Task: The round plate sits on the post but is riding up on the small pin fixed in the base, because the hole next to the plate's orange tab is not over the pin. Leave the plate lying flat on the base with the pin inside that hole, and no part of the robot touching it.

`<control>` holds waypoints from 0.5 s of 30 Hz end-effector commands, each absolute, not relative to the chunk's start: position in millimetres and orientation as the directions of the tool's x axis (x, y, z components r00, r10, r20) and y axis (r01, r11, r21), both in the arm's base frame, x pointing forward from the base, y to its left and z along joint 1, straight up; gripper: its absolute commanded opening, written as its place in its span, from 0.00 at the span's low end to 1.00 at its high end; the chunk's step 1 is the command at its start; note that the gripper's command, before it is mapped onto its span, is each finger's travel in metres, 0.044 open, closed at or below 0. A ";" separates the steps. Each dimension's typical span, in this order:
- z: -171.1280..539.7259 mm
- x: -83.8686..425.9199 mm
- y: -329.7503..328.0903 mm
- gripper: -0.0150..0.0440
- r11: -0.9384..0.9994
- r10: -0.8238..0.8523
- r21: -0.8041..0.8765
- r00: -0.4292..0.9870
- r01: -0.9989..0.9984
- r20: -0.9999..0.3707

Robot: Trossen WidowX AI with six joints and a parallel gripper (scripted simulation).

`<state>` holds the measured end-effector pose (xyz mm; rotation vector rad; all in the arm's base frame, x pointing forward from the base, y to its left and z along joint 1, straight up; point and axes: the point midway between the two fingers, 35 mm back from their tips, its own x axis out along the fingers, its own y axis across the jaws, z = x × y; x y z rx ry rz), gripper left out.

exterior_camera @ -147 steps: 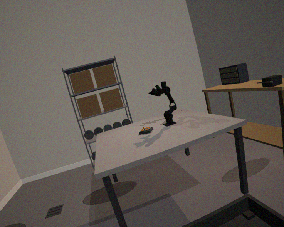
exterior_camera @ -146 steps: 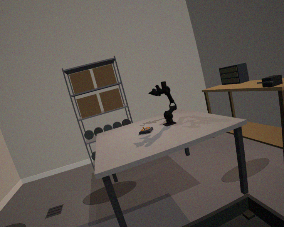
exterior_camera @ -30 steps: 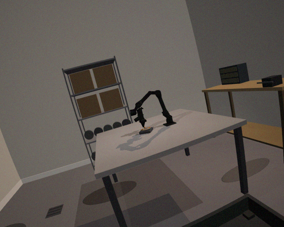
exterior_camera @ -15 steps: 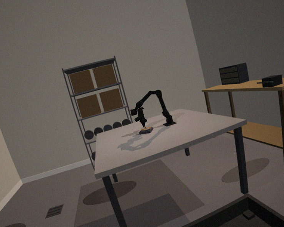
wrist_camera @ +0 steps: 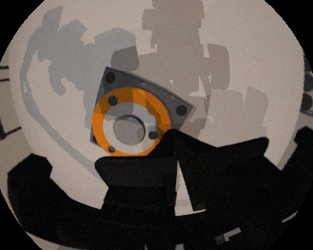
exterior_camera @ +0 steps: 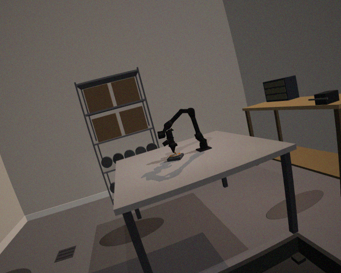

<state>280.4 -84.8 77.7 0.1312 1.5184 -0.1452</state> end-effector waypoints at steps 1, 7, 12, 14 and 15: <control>74.0 272.9 -82.2 0.25 0.985 -0.007 -0.002 0.028 0.172 -1.000; 73.9 269.5 -80.7 0.25 0.985 -0.007 -0.002 0.027 0.172 -1.000; 73.7 267.2 -79.3 0.25 0.985 -0.006 -0.002 0.027 0.172 -1.000; 73.8 266.1 -78.7 0.25 0.985 -0.006 -0.002 0.027 0.172 -1.000; 73.7 265.4 -78.4 0.25 0.985 -0.006 -0.002 0.027 0.172 -1.000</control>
